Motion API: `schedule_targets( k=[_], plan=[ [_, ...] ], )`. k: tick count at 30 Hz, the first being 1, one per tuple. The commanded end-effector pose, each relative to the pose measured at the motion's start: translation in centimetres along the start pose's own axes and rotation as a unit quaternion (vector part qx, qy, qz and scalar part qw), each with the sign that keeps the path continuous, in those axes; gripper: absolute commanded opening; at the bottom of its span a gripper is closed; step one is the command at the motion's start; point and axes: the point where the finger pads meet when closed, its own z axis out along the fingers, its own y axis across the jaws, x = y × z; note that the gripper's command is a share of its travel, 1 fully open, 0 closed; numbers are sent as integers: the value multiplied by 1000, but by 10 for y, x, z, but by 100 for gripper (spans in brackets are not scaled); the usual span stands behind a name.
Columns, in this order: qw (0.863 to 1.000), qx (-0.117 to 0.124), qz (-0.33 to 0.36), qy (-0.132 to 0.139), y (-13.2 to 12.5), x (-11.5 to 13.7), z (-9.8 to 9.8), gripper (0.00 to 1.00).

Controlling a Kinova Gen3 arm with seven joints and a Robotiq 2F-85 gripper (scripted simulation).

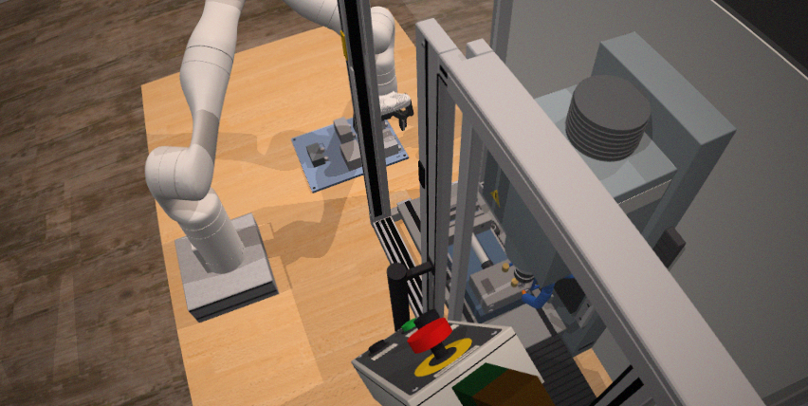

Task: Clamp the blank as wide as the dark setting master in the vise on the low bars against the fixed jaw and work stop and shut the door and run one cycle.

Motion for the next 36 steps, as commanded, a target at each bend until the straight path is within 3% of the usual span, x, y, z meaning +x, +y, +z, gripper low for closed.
schedule_targets(
  k=[1, 36],
  plan=[
    [1000, 3, -1, 0, -1, 1, 3, 100],
    [1000, 3, -1, 0, -1, 0, 8, 100]
  ],
)
